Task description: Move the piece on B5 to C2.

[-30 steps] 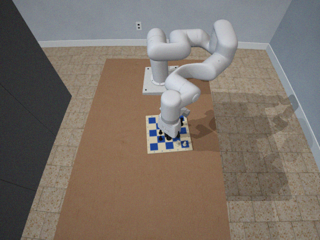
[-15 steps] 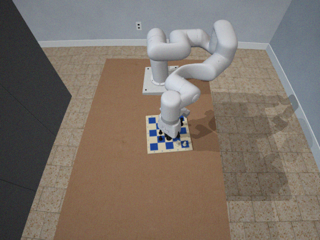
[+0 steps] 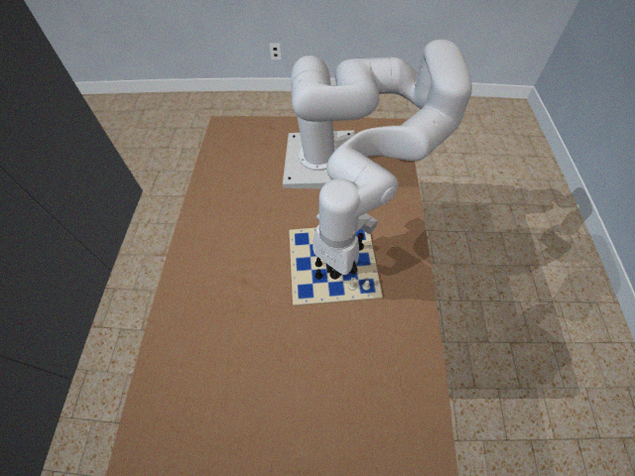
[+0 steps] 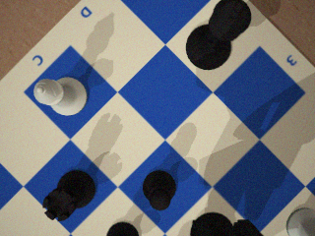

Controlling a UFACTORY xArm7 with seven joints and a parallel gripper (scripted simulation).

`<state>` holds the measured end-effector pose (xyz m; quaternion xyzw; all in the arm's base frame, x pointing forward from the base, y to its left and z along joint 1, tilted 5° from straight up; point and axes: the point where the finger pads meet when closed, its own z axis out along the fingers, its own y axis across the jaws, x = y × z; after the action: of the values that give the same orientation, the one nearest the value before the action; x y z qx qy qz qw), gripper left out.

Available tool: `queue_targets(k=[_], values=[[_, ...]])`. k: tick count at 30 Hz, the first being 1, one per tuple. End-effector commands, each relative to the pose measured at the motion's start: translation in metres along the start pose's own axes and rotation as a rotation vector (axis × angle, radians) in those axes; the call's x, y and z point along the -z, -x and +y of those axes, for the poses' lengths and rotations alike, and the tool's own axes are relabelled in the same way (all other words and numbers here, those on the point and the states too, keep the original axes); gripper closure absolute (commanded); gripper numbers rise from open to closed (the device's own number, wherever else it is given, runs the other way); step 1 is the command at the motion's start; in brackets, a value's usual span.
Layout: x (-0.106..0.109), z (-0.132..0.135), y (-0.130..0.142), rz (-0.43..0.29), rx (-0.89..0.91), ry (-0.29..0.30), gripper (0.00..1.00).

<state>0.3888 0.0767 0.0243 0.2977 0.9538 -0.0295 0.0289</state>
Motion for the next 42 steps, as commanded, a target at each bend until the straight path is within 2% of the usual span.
queue_targets(k=[1,28,29,31,32,36,37,39,40,42], values=[[0.0014,0.0007,0.0005,-0.002,0.000,0.003,1.00],[0.0014,0.0007,0.0005,-0.002,0.000,0.003,1.00],[0.0014,0.0007,0.0005,-0.002,0.000,0.003,0.91],[0.0014,0.0007,0.0005,-0.002,0.000,0.003,0.91],[0.0014,0.0007,0.0005,-0.002,0.000,0.003,0.83],[0.0014,0.0007,0.0005,-0.002,0.000,0.003,0.83],[0.0014,0.0007,0.0005,-0.002,0.000,0.003,0.74],[0.0014,0.0007,0.0005,-0.002,0.000,0.003,0.74],[0.0014,0.0007,0.0005,-0.002,0.000,0.003,0.66],[0.0014,0.0007,0.0005,-0.002,0.000,0.003,0.66]])
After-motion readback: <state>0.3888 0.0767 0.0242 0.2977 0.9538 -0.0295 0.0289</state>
